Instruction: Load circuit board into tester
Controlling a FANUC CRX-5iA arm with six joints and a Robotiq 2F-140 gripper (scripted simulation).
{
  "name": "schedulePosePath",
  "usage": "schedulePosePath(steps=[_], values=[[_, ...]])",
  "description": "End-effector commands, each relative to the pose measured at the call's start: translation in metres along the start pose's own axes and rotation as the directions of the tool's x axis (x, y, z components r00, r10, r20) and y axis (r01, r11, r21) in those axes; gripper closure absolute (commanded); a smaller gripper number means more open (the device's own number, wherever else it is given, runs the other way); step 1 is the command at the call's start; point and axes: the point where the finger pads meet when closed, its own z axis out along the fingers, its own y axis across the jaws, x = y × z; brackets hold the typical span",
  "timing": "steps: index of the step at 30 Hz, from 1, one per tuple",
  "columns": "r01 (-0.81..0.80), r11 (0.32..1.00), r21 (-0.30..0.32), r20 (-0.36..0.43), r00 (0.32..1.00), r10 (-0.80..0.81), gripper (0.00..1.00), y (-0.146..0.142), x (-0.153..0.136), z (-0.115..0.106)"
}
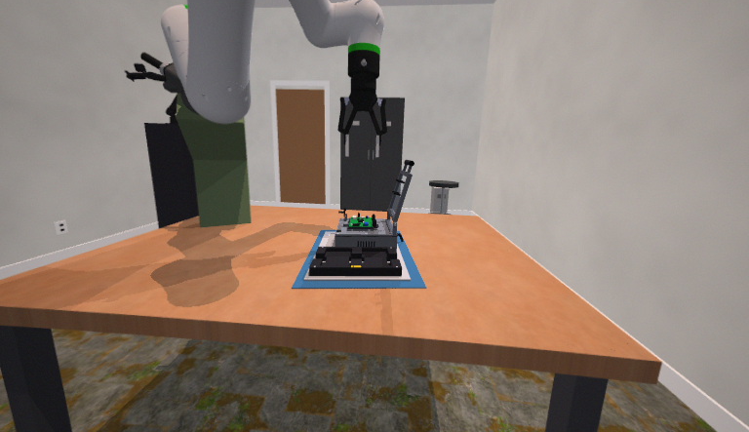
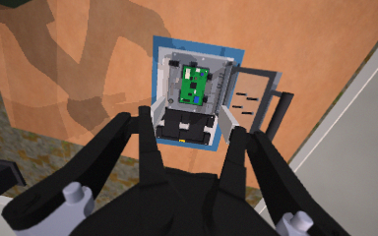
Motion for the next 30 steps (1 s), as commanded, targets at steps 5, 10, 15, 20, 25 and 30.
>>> schedulePosePath(steps=[5, 10, 15, 20, 25, 30], values=[[0.000, 1.000, 0.000, 0.000, 1.000, 0.000, 0.42, 0.000, 0.000, -0.016], [0.000, 1.000, 0.000, 0.000, 1.000, 0.000, 0.42, 0.000, 0.000, -0.023], [0.000, 1.000, 0.000, 0.000, 1.000, 0.000, 0.42, 0.000, 0.000, -0.024], [0.000, 1.000, 0.000, 0.000, 1.000, 0.000, 0.70, 0.000, 0.000, -0.024], [0.000, 1.000, 0.000, 0.000, 1.000, 0.000, 0.70, 0.000, 0.000, -0.024], [0.000, 1.000, 0.000, 0.000, 1.000, 0.000, 0.70, 0.000, 0.000, -0.024]])
